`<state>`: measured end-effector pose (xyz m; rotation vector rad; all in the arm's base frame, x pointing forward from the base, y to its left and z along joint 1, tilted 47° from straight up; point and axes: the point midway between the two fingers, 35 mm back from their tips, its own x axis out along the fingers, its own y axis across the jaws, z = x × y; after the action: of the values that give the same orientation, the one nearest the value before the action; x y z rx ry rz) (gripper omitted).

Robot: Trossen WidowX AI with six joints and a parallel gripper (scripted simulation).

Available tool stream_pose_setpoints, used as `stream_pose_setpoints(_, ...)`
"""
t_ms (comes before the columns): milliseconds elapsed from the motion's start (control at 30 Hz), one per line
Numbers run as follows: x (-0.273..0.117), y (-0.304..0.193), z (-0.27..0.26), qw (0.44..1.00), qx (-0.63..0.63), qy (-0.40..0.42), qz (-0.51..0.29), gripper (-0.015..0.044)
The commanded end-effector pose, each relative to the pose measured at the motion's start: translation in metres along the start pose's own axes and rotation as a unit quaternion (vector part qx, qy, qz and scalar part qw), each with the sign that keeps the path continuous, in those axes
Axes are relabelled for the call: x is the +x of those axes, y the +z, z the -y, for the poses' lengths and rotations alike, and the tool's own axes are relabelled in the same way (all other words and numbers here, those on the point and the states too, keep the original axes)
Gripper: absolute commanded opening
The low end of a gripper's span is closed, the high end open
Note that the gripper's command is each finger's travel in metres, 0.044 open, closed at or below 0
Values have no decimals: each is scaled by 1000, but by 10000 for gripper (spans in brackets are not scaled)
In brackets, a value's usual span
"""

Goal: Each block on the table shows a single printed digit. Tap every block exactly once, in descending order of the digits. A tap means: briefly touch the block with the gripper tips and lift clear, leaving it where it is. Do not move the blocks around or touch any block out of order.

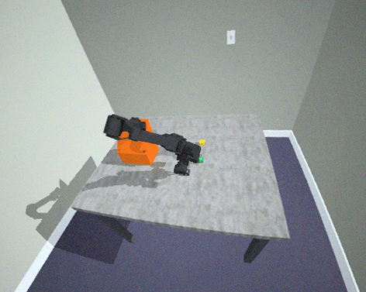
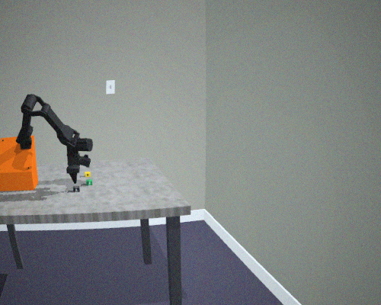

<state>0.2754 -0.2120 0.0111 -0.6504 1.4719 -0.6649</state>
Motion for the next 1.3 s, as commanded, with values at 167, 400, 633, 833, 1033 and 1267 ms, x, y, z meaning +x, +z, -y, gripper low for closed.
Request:
stream_pose_setpoints(167, 16, -2, -4, 1000, -5, 5, -3, 20)
stream_pose_setpoints(400, 22, -2, -4, 1000, -5, 4, -3, 20)
stream_pose_setpoints(633, -6, -2, -3, 1000, -4, 4, -3, 20)
stream_pose_setpoints(833, -31, 1, -4, 1000, -4, 8, -3, 20)
stream_pose_setpoints(1033, -89, -1, -3, 1000, -4, 6, -2, 20)
stream_pose_setpoints(1267, -91, 21, -27, 1000, -16, 10, -1, 20)
